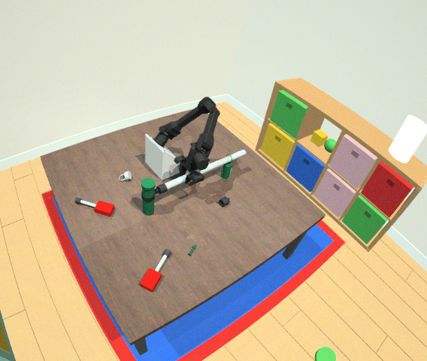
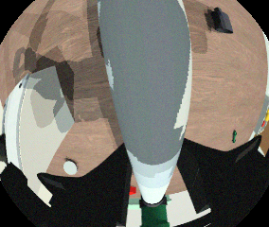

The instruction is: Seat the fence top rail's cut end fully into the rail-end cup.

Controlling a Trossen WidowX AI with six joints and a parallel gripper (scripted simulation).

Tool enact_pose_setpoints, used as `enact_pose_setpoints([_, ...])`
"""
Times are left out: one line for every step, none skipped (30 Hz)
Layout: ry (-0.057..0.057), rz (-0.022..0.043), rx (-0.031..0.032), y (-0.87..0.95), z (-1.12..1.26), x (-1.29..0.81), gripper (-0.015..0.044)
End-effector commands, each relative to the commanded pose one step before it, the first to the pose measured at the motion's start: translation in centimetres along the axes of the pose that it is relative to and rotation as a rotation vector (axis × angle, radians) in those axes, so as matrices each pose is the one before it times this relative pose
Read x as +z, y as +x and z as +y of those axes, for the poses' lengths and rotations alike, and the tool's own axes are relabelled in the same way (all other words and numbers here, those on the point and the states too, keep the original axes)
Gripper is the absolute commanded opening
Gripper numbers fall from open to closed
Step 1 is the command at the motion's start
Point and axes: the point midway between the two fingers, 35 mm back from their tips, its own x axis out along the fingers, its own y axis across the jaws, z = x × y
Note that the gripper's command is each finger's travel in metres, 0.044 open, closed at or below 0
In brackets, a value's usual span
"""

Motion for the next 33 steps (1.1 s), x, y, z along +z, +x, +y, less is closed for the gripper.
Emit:
enact_pose_setpoints([-0.0047, 0.01153, -0.00578, -0.319, -0.208, -0.292, 0.0])
enact_pose_setpoints([-0.0001, 0.00015, -0.00003, -0.01, -0.009, -0.016, 0.0])
enact_pose_setpoints([-0.0001, 0.00013, -0.00002, -0.009, -0.009, -0.016, 0.0])
enact_pose_setpoints([-0.0001, 0.00011, -0.00002, -0.009, -0.008, -0.016, 0.0])
enact_pose_setpoints([-0.0001, 0.0001, -0.00002, -0.009, -0.008, -0.016, 0.0])
enact_pose_setpoints([-0.0001, 0.0001, -0.00002, -0.009, -0.008, -0.016, 0.0])
enact_pose_setpoints([-0.0001, 0.00012, -0.00002, -0.008, -0.008, -0.016, 0.0])
enact_pose_setpoints([-0.0001, 0.0001, -0.00002, -0.006, -0.008, -0.016, 0.0])
enact_pose_setpoints([0.0, 0.00007, -0.00002, -0.006, -0.008, -0.02, 0.0])
enact_pose_setpoints([0.0, 0.00002, -0.00001, -0.005, -0.008, -0.02, 0.0])
enact_pose_setpoints([0.0, 0.00002, -0.00001, -0.005, -0.008, -0.02, 0.0])
enact_pose_setpoints([0.0, 0.00002, -0.00001, -0.005, -0.008, -0.02, 0.0])
enact_pose_setpoints([0.0, 0.00001, -0.00001, -0.005, -0.008, -0.02, 0.0])
enact_pose_setpoints([0.0, 0.00001, -0.00001, -0.005, -0.008, -0.019, 0.0])
enact_pose_setpoints([0.0, 0.00001, -0.00001, -0.004, -0.007, -0.017, 0.0])
enact_pose_setpoints([0.0, 0.00001, 0.0, -0.003, -0.006, -0.015, 0.0])
enact_pose_setpoints([0.0, 0.00001, 0.0, -0.003, -0.006, -0.013, 0.0])
enact_pose_setpoints([0.0, 0.00001, 0.0, -0.003, -0.006, -0.011, 0.0])
enact_pose_setpoints([0.0, 0.00001, 0.0, -0.003, -0.005, -0.01, 0.0])
enact_pose_setpoints([0.0005, -0.00329, 0.00265, 0.086, 0.072, 0.125, 0.0])
enact_pose_setpoints([0.0005, -0.00328, 0.00267, 0.086, 0.072, 0.125, 0.0])
enact_pose_setpoints([0.0005, -0.00327, 0.00268, 0.086, 0.073, 0.124, 0.0])
enact_pose_setpoints([0.0005, -0.00326, 0.00269, 0.086, 0.073, 0.123, 0.0])
enact_pose_setpoints([0.0, 0.00001, 0.00001, 0.0, 0.0, 0.0, 0.0])
enact_pose_setpoints([0.0, 0.0, 0.0, 0.0, 0.0, 0.0, 0.0])
enact_pose_setpoints([0.0, 0.0, 0.0, 0.0, 0.0, 0.0, 0.0])
enact_pose_setpoints([0.0, 0.0, 0.0, 0.0, 0.0, 0.0, 0.0])
enact_pose_setpoints([0.0, 0.0, 0.0, 0.0, 0.0, 0.0, 0.0])
enact_pose_setpoints([0.0, 0.00001, 0.0, 0.003, 0.0, -0.013, 0.0])
enact_pose_setpoints([0.0, 0.00002, 0.0, 0.006, -0.001, -0.025, 0.0])
enact_pose_setpoints([0.0, 0.00003, -0.00001, 0.01, -0.002, -0.037, 0.0])
enact_pose_setpoints([0.0, 0.00003, -0.00001, 0.013, -0.002, -0.049, 0.0])
enact_pose_setpoints([0.0, 0.00004, -0.00001, 0.014, -0.004, -0.058, 0.0])
